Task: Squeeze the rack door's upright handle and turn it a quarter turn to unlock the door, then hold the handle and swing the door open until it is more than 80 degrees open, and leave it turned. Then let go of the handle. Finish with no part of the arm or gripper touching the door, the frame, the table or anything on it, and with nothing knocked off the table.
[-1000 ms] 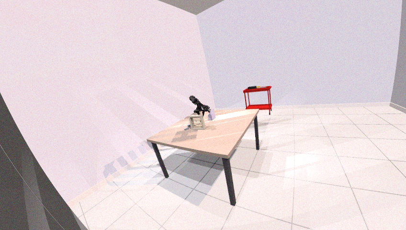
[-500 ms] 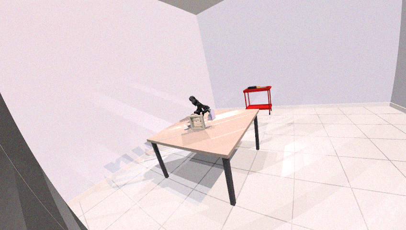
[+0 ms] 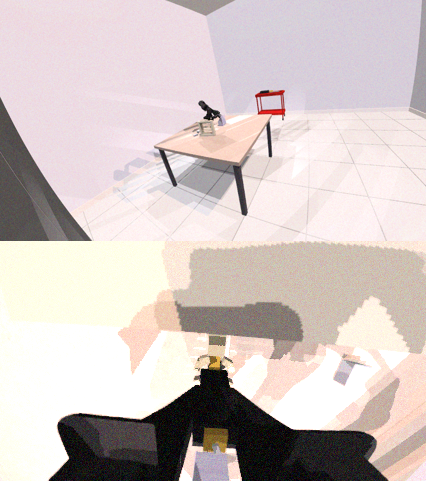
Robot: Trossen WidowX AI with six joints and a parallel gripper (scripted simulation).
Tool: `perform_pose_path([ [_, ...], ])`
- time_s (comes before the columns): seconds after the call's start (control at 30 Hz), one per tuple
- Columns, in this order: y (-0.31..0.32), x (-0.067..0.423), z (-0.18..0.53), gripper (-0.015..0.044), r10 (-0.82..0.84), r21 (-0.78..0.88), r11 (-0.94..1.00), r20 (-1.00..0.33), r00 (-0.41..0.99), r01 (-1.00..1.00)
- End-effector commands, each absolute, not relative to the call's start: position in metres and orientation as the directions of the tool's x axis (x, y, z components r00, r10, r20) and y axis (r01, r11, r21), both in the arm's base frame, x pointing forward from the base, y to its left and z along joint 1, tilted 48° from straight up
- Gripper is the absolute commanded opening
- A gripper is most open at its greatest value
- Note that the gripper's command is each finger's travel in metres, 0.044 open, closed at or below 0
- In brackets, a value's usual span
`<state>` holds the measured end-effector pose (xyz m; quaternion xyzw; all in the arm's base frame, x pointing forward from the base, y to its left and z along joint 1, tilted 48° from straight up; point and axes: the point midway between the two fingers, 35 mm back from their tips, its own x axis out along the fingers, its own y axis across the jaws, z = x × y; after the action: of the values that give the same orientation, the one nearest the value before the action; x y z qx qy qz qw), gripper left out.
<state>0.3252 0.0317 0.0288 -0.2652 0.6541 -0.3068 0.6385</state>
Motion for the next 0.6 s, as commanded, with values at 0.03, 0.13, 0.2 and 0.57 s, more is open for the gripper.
perform_pose_path([
  [0.03,0.0314,0.3256,0.0287,0.0014,-0.739,-0.74,0.671,-0.673,-0.042,0.044],
  [0.13,0.0314,0.3256,0.0287,0.0014,-0.739,-0.738,0.674,-0.673,-0.042,-0.029],
  [0.2,0.0314,0.3256,0.0287,0.0014,-0.739,-0.73,0.672,-0.673,-0.042,-0.127],
  [0.57,0.0315,0.3256,0.0287,0.0014,-0.739,-0.562,0.547,-0.673,-0.042,-0.62],
])
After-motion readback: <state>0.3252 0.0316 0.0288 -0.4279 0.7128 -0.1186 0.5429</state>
